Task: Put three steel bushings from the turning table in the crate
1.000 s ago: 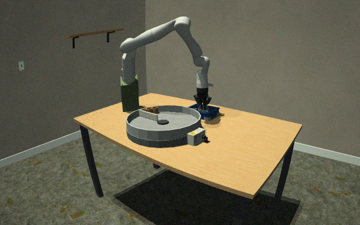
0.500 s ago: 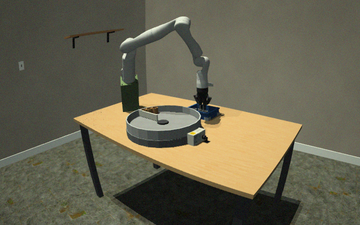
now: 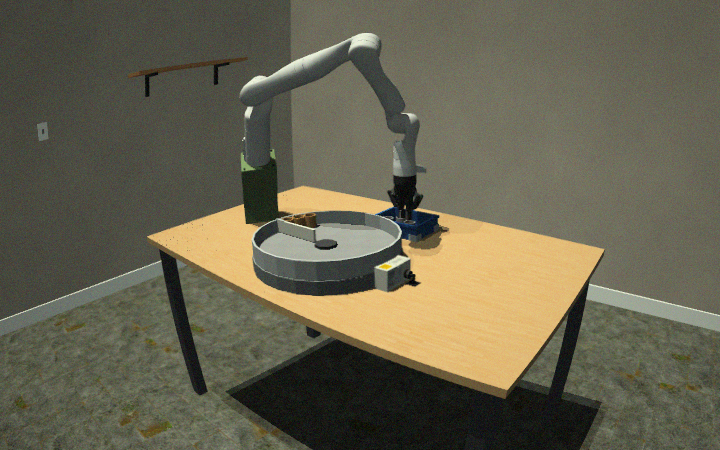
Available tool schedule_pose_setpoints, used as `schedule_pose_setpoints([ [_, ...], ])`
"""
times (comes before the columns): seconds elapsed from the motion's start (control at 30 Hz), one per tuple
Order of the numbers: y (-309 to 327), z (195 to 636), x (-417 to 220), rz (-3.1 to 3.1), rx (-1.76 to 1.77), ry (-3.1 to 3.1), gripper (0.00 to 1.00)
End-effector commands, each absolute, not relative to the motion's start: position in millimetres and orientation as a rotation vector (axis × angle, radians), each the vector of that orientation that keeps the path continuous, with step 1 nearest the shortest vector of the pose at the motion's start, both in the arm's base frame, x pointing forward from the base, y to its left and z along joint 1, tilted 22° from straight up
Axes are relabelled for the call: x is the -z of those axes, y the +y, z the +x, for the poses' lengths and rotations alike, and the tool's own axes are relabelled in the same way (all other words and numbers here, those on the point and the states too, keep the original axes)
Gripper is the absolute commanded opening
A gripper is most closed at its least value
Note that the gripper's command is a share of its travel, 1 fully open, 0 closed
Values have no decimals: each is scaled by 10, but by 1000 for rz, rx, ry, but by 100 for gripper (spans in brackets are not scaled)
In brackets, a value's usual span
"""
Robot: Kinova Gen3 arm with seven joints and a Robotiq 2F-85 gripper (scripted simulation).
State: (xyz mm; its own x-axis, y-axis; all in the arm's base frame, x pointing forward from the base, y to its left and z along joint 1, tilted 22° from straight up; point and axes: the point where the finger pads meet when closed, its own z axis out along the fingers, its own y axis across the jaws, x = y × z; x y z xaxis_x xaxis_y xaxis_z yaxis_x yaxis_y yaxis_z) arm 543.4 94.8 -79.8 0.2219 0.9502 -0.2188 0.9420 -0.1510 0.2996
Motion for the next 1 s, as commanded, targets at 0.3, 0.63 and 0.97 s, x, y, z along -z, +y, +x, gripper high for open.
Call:
schedule_pose_setpoints([
  [0.3,958,5437,780,2133,-33,1754,19],
  [0.63,969,5425,744,2133,-33,1754,19],
  [0.97,980,5413,708,2133,-33,1754,19],
])
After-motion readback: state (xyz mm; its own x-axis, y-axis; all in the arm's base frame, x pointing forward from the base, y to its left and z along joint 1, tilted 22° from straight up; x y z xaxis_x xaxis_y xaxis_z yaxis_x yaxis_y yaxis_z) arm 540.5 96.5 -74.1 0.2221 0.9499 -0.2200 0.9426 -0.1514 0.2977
